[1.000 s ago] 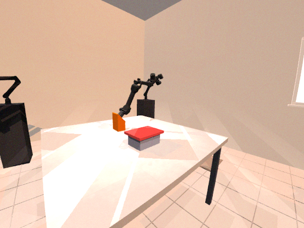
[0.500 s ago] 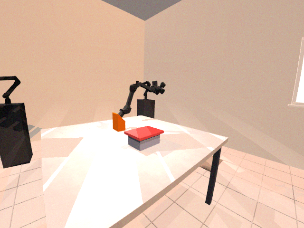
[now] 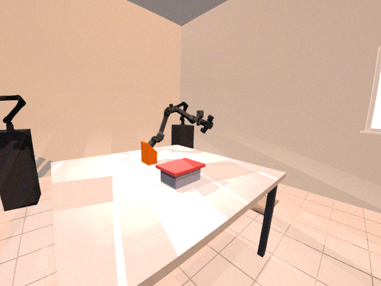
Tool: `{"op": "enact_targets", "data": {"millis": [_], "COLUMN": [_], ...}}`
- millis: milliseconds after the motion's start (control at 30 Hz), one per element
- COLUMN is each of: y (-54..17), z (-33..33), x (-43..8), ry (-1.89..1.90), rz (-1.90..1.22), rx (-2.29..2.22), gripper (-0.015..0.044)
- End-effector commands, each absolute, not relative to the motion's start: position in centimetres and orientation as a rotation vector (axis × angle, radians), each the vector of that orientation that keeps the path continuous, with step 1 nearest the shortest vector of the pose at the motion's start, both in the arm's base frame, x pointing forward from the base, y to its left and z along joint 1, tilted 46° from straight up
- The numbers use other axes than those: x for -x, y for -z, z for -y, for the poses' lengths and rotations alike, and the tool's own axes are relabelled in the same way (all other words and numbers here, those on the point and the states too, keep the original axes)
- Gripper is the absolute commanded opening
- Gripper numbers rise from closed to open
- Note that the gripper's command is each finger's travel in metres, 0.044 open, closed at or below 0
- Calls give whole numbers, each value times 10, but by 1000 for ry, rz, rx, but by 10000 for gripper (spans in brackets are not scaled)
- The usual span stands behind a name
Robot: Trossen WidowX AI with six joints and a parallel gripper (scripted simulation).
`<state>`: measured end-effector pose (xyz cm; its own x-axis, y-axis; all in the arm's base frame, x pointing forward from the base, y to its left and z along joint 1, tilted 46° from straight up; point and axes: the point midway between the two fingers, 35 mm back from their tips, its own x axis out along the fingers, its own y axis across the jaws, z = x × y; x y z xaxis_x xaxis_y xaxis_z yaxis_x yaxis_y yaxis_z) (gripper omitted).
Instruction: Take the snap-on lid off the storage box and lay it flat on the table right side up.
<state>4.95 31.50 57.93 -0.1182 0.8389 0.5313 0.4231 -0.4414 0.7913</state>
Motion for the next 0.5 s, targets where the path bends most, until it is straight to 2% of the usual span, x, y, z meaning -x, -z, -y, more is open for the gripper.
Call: {"op": "enact_targets", "data": {"millis": [0,133,400,467], "y": [-530,-505,-422,-414], "z": [-338,-343,-332,-329], "x": [-103,-133,-227,-235], "ry": [-1402,-1313,-1031,-1004], "rz": [-1315,-1279,-1193,-1187], "rx": [-1743,-1723,-1679,-1677], "gripper": [235,235,235,235]}}
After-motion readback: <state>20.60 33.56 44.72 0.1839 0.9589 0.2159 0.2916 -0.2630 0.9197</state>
